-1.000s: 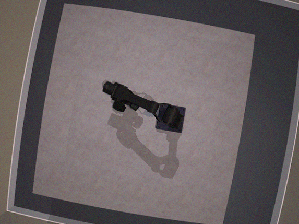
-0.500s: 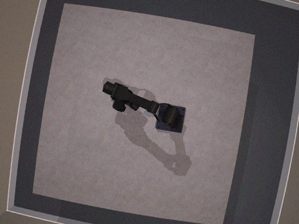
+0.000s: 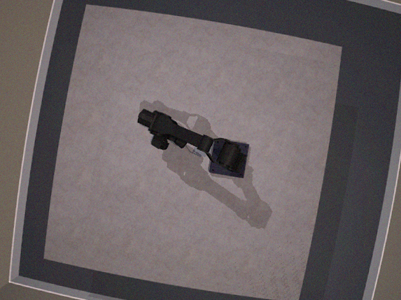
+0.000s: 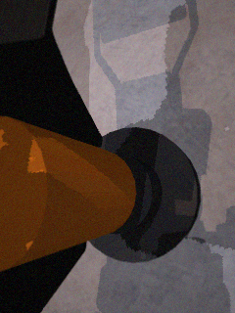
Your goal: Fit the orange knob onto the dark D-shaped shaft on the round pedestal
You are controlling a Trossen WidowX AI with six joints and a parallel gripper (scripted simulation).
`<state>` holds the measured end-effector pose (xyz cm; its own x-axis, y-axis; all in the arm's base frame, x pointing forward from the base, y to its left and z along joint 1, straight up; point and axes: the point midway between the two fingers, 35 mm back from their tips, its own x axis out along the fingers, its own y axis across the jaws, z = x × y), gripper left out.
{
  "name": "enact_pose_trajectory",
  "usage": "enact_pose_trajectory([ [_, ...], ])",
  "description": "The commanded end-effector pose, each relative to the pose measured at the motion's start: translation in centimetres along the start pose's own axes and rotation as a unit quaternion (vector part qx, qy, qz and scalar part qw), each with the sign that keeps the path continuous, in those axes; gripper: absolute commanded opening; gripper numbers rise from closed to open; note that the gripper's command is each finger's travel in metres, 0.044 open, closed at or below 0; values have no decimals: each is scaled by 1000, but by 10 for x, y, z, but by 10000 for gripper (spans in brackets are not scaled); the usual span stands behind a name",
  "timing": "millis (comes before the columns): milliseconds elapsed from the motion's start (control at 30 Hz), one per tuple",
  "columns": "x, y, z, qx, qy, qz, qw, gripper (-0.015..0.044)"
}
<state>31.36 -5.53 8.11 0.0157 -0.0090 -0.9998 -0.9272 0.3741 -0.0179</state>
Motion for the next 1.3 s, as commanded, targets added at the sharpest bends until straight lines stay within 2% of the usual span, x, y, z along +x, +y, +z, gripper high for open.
enact_pose_trajectory([
  [0,-3,-1,0,-25,0,-3,1000,0],
  [167,-2,-2,0,-102,0,-3,995,0],
  [1267,-3,-2,0,-107,0,-3,994,0],
])
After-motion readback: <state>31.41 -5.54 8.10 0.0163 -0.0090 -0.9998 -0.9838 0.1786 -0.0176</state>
